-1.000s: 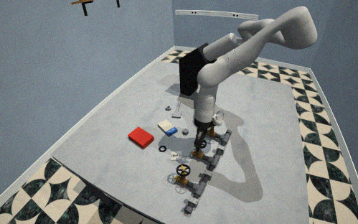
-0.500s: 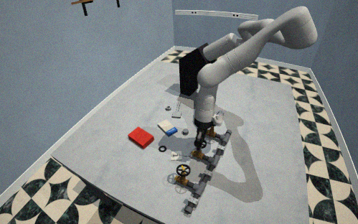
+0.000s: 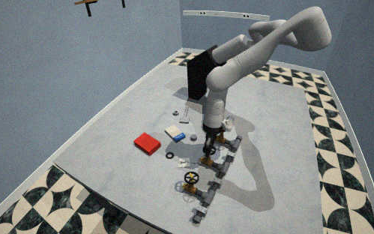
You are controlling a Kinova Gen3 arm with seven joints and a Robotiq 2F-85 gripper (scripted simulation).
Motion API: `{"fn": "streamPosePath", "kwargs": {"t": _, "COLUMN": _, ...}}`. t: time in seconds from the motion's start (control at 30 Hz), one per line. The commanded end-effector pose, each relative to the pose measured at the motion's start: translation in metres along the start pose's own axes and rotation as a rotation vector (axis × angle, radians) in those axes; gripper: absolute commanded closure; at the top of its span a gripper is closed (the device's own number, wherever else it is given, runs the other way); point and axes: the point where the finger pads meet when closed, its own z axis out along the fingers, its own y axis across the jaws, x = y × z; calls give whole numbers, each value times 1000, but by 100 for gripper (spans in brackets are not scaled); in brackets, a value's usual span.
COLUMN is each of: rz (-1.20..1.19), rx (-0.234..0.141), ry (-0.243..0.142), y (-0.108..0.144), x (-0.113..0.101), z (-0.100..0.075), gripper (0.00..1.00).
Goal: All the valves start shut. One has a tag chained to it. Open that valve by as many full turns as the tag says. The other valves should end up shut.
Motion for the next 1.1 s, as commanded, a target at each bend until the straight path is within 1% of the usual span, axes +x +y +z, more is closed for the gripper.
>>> {"fn": "streamPosePath", "kwargs": {"t": 0.0, "rz": 0, "rx": -2, "ry": -1, "y": 1, "x": 0, "z": -1, "gripper": 38}}
{"fn": "streamPosePath", "kwargs": {"t": 0.73, "rz": -71, "rx": -2, "ry": -1, "y": 1, "x": 0, "z": -1, "gripper": 38}}
{"fn": "streamPosePath", "kwargs": {"t": 1.07, "rz": -196, "rx": -2, "ry": -1, "y": 1, "x": 0, "z": -1, "gripper": 38}}
